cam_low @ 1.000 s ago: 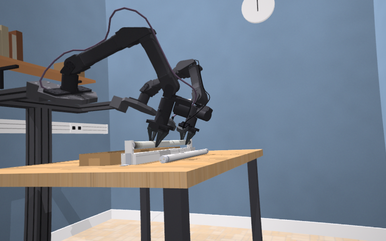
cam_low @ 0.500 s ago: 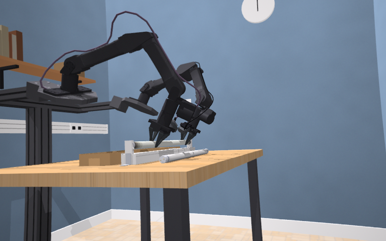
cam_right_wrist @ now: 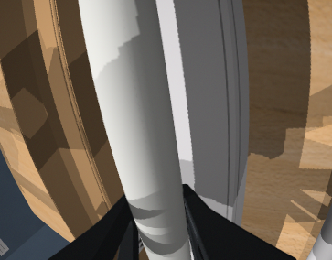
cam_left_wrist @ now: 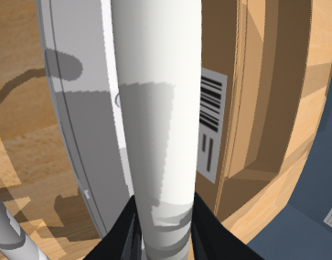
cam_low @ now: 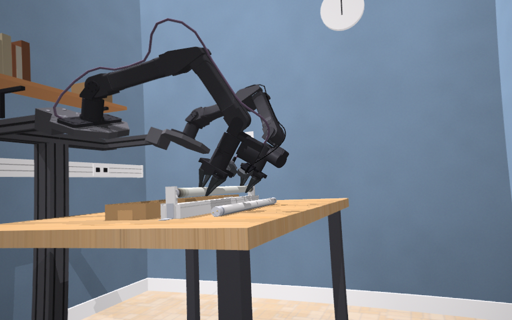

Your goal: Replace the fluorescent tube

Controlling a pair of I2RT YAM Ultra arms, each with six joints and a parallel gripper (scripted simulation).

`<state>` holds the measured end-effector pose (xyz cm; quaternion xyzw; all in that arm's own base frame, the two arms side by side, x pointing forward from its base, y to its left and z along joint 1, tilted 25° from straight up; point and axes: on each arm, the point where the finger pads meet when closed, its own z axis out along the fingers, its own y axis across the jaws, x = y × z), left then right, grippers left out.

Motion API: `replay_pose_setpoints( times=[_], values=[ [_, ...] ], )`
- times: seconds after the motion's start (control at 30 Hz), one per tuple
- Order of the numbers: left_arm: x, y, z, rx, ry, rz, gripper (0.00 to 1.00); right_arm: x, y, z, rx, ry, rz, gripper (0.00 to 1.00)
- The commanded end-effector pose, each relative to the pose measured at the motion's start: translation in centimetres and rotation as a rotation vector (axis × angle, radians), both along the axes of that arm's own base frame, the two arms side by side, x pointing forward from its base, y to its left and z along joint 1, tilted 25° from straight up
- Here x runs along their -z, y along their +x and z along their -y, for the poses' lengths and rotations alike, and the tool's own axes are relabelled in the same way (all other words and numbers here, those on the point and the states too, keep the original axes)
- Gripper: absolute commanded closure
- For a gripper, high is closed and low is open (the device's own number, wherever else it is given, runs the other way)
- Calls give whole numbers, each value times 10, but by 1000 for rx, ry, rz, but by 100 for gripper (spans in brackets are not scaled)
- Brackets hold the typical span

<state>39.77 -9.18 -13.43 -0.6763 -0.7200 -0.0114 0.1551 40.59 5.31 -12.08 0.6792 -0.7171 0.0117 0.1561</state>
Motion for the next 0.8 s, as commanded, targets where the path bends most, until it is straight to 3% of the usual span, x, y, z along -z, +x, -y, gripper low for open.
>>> replay_pose_setpoints(
  times=[0.0, 0.27, 0.3, 0.77],
  values=[
    [-3, 14, 7, 5, -26, 34, 89, -6, 17, -8, 6, 20, 47, 89],
    [-8, 24, 12, 1, -37, 72, 89, -11, 26, -9, 3, 28, 78, 89],
    [-12, 28, 14, 6, -41, 84, 51, -14, 30, -12, 2, 31, 93, 89],
    [-5, 22, 12, 6, -35, 65, 51, -14, 30, -12, 2, 31, 93, 89]
  ],
)
